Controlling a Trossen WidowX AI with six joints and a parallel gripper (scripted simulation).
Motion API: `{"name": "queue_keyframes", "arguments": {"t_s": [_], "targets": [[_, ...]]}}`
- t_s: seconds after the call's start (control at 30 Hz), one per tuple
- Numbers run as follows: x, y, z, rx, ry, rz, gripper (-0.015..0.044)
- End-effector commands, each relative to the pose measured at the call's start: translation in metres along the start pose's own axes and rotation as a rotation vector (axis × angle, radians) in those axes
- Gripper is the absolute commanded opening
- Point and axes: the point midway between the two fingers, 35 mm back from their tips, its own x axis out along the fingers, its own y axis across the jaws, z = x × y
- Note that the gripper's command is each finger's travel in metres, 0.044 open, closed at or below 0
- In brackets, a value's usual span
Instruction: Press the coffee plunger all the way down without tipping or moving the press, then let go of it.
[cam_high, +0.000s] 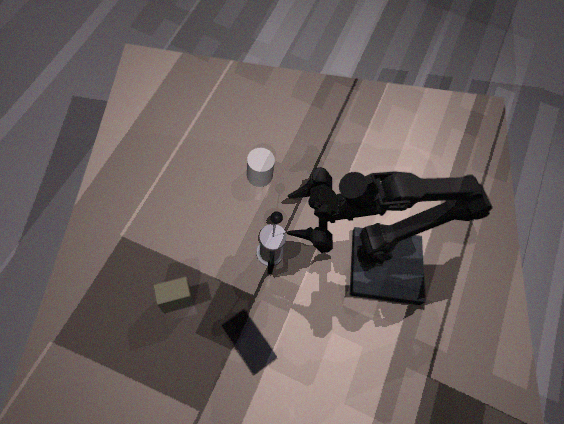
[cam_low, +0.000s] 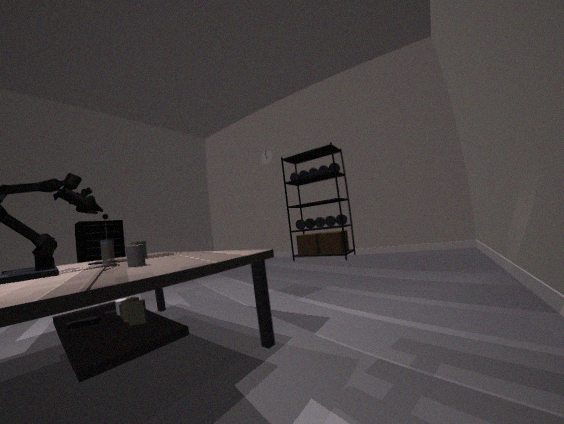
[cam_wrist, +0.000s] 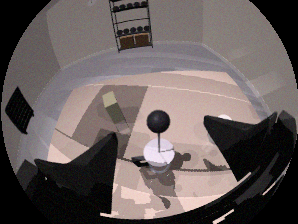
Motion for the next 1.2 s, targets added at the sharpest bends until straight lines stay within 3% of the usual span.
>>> {"name": "queue_keyframes", "arguments": {"t_s": [0.0,0.7,1.1,1.17], "targets": [[0.006,0.000,-0.003,-0.004,0.006,0.000,0.0440],[0.037,-0.001,-0.003,-0.003,0.003,-0.001,0.0440],[0.037,-0.001,-0.003,-0.003,0.003,-0.001,0.0125],[0.037,-0.001,-0.003,-0.003,0.003,-0.001,0.0115]]}}
